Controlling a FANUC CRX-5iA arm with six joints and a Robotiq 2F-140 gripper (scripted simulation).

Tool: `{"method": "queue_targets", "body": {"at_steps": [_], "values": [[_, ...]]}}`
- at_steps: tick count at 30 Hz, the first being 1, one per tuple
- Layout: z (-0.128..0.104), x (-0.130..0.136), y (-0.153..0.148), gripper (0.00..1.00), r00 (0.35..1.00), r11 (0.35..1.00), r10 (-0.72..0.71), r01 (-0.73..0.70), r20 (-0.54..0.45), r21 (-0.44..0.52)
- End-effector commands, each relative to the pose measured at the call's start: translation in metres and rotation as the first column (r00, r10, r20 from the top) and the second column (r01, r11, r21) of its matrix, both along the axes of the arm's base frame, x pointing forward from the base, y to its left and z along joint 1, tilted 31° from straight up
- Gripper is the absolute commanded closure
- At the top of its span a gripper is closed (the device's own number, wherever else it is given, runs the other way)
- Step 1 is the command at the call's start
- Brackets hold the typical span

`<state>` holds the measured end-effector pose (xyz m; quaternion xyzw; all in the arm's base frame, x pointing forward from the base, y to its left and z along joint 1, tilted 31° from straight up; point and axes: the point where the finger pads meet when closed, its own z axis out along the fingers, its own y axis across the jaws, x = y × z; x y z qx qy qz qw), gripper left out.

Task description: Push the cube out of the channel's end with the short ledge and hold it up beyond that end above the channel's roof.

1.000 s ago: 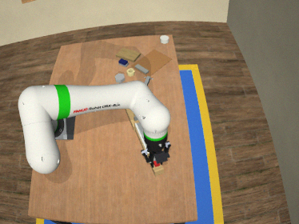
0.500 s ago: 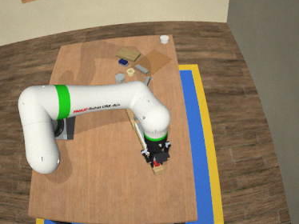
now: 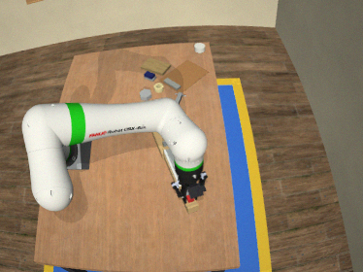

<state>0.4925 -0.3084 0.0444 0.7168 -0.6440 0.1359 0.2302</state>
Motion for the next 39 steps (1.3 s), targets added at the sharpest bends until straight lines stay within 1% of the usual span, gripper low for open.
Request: {"method": "queue_targets", "body": {"at_steps": [1,3,4,39], "values": [[0.0007,0.0007,0.0002,0.67,1.0,1.0,0.001,-0.001,0.001,0.0],[0.0007,0.0007,0.0002,0.67,1.0,1.0,0.001,-0.001,0.001,0.0],[0.0007,0.0007,0.0002,0.9,1.0,1.0,0.001,-0.001,0.001,0.0],[0.0012,0.0008,0.0005,0.9,1.0,1.0,0.001,-0.001,0.001,0.0]]}}
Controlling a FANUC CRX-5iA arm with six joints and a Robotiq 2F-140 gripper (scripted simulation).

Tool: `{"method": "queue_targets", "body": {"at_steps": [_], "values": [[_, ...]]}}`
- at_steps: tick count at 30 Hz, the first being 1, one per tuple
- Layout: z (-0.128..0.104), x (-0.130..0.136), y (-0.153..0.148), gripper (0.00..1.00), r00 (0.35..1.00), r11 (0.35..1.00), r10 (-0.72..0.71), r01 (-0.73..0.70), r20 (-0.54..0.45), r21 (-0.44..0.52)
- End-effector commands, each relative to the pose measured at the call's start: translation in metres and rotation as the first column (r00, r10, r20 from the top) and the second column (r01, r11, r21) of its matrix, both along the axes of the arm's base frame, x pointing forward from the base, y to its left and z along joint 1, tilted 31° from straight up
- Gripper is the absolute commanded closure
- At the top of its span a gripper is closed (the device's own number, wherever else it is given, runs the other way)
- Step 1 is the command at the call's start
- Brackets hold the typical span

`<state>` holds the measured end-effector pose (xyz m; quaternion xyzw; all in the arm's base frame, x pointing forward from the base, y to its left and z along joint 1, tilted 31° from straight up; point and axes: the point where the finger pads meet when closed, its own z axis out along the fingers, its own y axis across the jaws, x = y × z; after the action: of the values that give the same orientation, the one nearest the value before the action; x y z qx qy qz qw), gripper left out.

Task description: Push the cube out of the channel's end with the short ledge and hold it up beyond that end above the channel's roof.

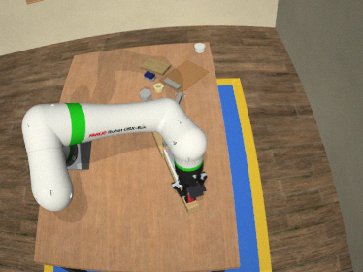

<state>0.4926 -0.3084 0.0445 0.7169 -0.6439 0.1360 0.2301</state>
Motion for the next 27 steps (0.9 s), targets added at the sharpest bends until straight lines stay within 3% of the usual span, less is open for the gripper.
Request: {"method": "queue_targets", "body": {"at_steps": [1,6,17,27], "values": [[0.001,0.001,0.0,0.9,1.0,1.0,0.001,-0.001,0.001,0.0],[0.011,0.002,0.006,0.9,1.0,1.0,0.001,-0.001,0.001,0.0],[0.067,0.008,0.039,0.9,1.0,1.0,0.001,-0.001,0.001,0.0],[0.07,0.009,0.041,0.9,1.0,1.0,0.001,-0.001,0.001,0.0]]}}
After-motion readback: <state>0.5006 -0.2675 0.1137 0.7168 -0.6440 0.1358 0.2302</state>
